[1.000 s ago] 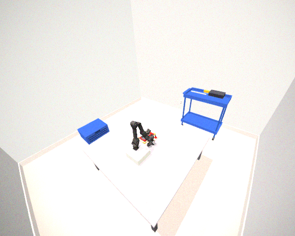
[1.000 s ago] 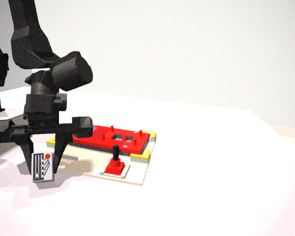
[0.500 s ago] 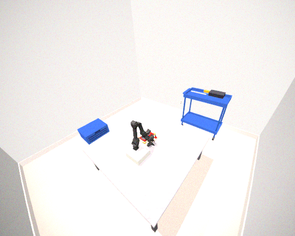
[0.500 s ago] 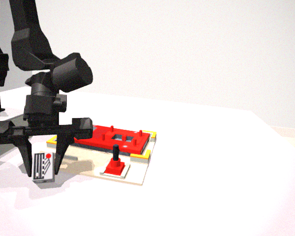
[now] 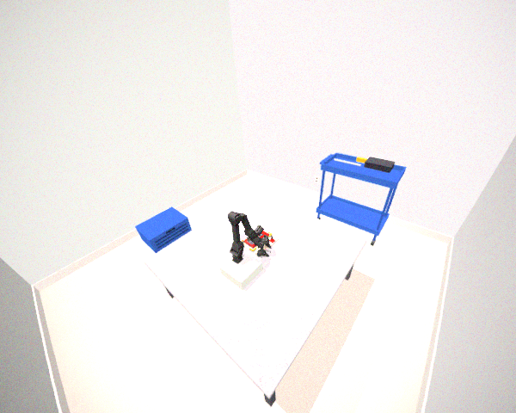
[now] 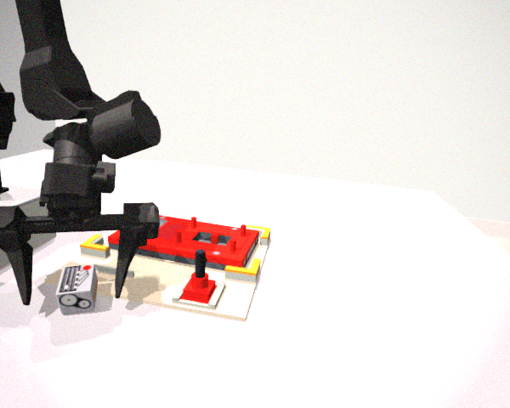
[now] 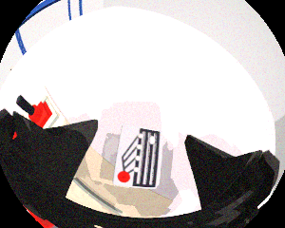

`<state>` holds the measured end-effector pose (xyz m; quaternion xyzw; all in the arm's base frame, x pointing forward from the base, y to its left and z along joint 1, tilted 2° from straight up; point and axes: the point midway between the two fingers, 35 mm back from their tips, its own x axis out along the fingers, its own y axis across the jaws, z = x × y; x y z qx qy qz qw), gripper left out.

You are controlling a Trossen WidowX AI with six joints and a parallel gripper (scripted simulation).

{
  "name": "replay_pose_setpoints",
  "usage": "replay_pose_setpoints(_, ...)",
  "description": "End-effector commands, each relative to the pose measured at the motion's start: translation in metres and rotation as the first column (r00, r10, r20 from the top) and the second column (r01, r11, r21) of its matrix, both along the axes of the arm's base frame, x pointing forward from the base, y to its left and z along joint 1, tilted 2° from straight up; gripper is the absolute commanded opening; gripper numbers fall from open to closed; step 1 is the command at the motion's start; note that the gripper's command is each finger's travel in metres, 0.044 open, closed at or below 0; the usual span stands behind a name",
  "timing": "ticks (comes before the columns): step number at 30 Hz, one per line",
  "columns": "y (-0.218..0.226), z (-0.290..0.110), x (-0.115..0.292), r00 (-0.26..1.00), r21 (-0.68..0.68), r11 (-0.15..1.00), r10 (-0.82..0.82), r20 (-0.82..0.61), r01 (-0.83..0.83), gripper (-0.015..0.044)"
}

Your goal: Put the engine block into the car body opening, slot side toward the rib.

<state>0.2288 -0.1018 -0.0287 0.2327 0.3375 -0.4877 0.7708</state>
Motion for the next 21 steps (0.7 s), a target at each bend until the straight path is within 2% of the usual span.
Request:
replay_pose_setpoints(1,0.008,0.011,-0.001,1.0,0.008,1.0,-0.003,0.007,0.003,0.044)
replay_pose_setpoints(9,0.026,0.032,-0.01,1.0,0.011,1.0,-0.003,0.006,0.003,0.044)
replay_pose_setpoints(21,0.025,0.028,-0.011,1.0,0.012,1.0,0.003,-0.003,-0.003,0.044)
